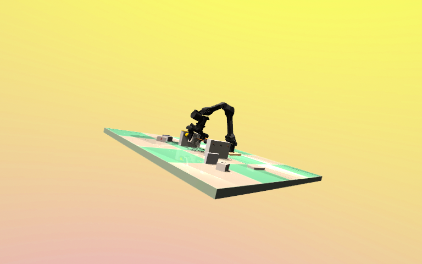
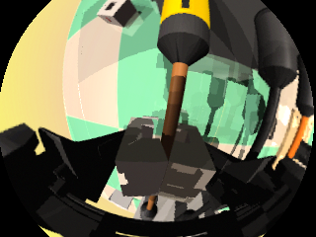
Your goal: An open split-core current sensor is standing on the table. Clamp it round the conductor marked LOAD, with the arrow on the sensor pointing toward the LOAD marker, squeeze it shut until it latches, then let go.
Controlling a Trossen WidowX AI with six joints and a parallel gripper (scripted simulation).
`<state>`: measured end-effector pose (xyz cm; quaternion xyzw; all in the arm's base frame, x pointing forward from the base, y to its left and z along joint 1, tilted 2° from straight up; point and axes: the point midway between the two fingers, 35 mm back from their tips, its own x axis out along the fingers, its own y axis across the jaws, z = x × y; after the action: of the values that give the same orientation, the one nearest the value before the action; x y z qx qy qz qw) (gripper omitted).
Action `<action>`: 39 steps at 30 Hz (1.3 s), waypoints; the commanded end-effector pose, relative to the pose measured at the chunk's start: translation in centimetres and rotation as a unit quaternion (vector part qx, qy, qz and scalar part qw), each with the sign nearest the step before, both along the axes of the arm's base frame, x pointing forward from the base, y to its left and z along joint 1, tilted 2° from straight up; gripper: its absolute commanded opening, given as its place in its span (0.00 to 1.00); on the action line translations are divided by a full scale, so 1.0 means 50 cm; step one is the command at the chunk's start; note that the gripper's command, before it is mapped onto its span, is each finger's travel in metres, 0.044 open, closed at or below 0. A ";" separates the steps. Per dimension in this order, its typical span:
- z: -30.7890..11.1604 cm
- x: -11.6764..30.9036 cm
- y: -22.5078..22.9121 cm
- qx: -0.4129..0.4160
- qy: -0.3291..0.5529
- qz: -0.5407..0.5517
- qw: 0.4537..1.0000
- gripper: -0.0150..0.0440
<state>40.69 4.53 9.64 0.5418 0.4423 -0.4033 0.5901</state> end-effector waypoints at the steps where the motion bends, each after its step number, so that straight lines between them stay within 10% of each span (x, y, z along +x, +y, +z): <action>1: 0.004 0.001 0.000 0.000 -0.003 0.000 1.000 0.25; 28: 0.004 0.001 0.000 0.000 -0.003 0.000 1.000 0.25; 39: 0.000 0.000 0.000 0.000 0.000 0.000 1.000 0.74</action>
<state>40.68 4.53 9.59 0.5414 0.4427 -0.4038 0.5898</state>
